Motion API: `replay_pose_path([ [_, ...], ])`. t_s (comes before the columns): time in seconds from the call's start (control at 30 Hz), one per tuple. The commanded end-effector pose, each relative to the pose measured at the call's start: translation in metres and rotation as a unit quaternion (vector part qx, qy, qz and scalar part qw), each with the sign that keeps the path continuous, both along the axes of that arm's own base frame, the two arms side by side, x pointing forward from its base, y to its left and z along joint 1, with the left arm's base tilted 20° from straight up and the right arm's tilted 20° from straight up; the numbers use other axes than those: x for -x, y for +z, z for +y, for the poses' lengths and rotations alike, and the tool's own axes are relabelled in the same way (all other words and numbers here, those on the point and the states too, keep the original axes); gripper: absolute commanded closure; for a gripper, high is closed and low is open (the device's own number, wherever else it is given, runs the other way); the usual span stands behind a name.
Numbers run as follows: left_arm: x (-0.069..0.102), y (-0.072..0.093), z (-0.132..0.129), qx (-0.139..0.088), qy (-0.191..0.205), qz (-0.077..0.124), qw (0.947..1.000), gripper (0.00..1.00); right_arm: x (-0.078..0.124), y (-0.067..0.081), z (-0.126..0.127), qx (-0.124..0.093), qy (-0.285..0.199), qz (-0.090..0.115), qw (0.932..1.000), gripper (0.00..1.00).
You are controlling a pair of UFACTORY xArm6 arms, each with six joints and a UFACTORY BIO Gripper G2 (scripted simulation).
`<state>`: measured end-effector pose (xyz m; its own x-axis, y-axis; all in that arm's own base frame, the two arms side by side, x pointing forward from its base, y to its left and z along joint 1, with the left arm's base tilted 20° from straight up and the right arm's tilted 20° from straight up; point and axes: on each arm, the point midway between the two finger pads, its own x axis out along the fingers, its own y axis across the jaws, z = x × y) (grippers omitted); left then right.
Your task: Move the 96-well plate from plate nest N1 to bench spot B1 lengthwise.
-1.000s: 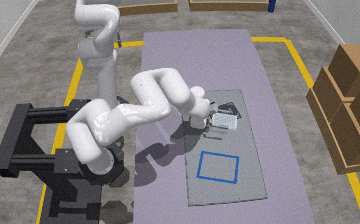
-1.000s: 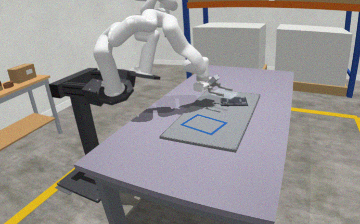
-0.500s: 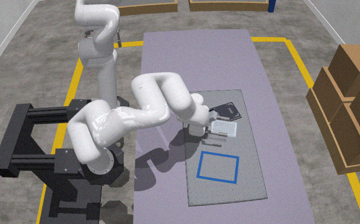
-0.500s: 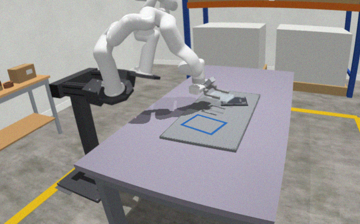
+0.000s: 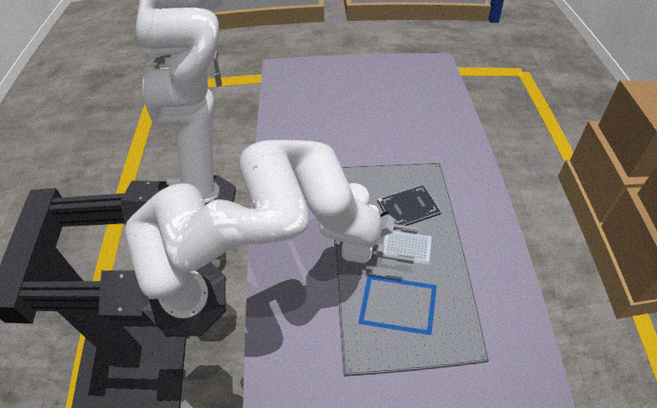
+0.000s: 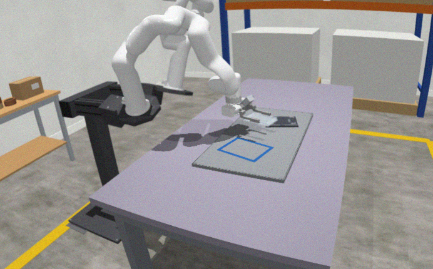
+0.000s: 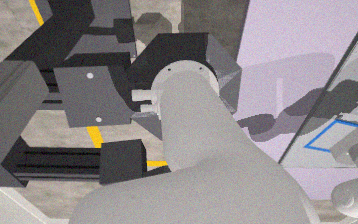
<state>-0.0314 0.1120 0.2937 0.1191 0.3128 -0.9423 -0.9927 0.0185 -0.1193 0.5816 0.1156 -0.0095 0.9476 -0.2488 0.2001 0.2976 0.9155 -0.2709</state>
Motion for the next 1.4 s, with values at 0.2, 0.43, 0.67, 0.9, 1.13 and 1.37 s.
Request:
replay_pose_path([
  [0.2,0.000,0.001,0.000,-0.001,0.000,0.000,1.0000,0.00,0.007,0.009,-0.026,-0.001,0.001,-0.003,1.0000,1.00],
  [0.43,0.000,0.001,0.000,-0.001,0.000,0.000,1.0000,0.00,0.013,0.015,-0.048,-0.001,0.001,-0.003,1.0000,1.00],
  [0.67,0.000,0.001,0.000,-0.001,0.000,0.000,1.0000,0.00,0.019,0.020,-0.069,-0.001,0.001,-0.003,1.0000,1.00],
  [0.9,0.000,0.001,0.000,-0.001,0.000,0.000,1.0000,0.00,0.024,0.024,-0.085,-0.001,0.001,-0.003,1.0000,1.00],
  [1.13,0.000,0.001,0.000,-0.001,0.000,0.000,1.0000,0.00,0.030,0.030,-0.107,0.000,0.001,-0.003,1.0000,1.00],
  [1.37,0.000,0.001,0.000,-0.001,0.000,0.000,1.0000,0.00,0.033,0.033,-0.120,0.000,0.001,-0.003,1.0000,1.00],
])
